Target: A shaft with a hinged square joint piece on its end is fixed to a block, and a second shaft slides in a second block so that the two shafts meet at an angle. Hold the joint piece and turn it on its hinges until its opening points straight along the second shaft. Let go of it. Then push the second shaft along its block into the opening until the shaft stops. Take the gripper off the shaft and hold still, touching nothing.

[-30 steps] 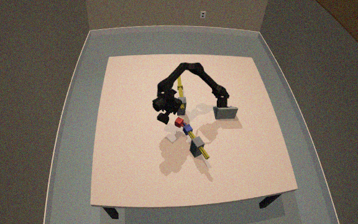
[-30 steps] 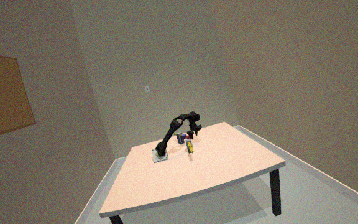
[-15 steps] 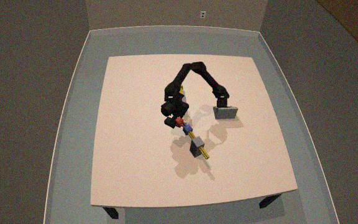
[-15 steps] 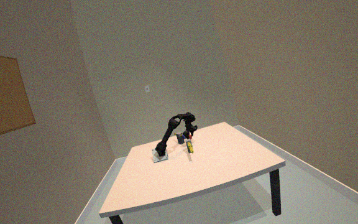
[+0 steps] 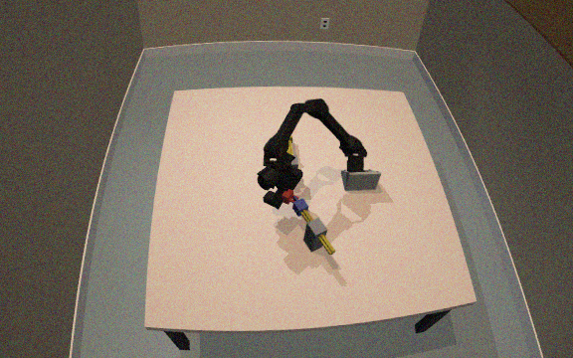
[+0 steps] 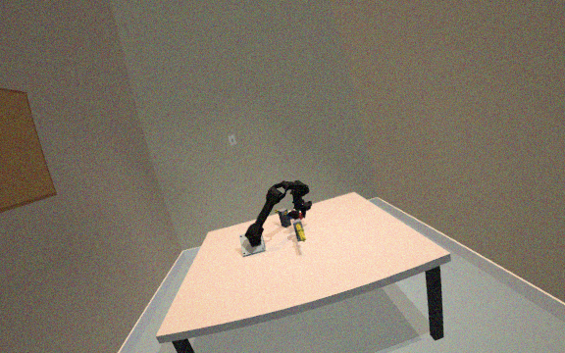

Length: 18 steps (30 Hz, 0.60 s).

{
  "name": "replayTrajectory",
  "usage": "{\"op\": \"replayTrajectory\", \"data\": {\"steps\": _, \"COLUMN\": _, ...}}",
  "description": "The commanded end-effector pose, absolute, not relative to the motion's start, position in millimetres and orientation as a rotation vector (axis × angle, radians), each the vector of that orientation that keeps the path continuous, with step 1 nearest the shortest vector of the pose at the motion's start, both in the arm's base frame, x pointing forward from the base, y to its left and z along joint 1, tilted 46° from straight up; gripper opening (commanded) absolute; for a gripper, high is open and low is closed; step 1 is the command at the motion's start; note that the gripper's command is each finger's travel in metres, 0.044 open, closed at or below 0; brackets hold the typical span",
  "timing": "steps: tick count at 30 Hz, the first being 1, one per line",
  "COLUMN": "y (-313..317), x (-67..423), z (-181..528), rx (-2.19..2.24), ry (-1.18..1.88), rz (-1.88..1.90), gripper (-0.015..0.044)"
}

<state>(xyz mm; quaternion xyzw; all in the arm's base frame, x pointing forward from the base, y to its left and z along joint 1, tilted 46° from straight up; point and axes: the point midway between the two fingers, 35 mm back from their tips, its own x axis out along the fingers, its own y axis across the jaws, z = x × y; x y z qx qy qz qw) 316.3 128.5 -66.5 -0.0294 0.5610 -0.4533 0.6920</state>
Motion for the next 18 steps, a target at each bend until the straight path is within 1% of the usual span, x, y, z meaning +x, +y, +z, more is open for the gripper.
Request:
{"op": "replayTrajectory", "data": {"steps": 1, "y": 122.8, "x": 315.0, "z": -70.5, "rx": -0.078, "ry": 1.256, "rz": -1.017, "gripper": 0.0440}}
{"op": "replayTrajectory", "data": {"steps": 11, "y": 122.8, "x": 315.0, "z": -70.5, "rx": -0.078, "ry": 1.256, "rz": -1.017, "gripper": 0.0182}}
{"op": "replayTrajectory", "data": {"steps": 18, "y": 122.8, "x": 315.0, "z": -70.5, "rx": -0.078, "ry": 1.256, "rz": -1.017, "gripper": 0.0182}}
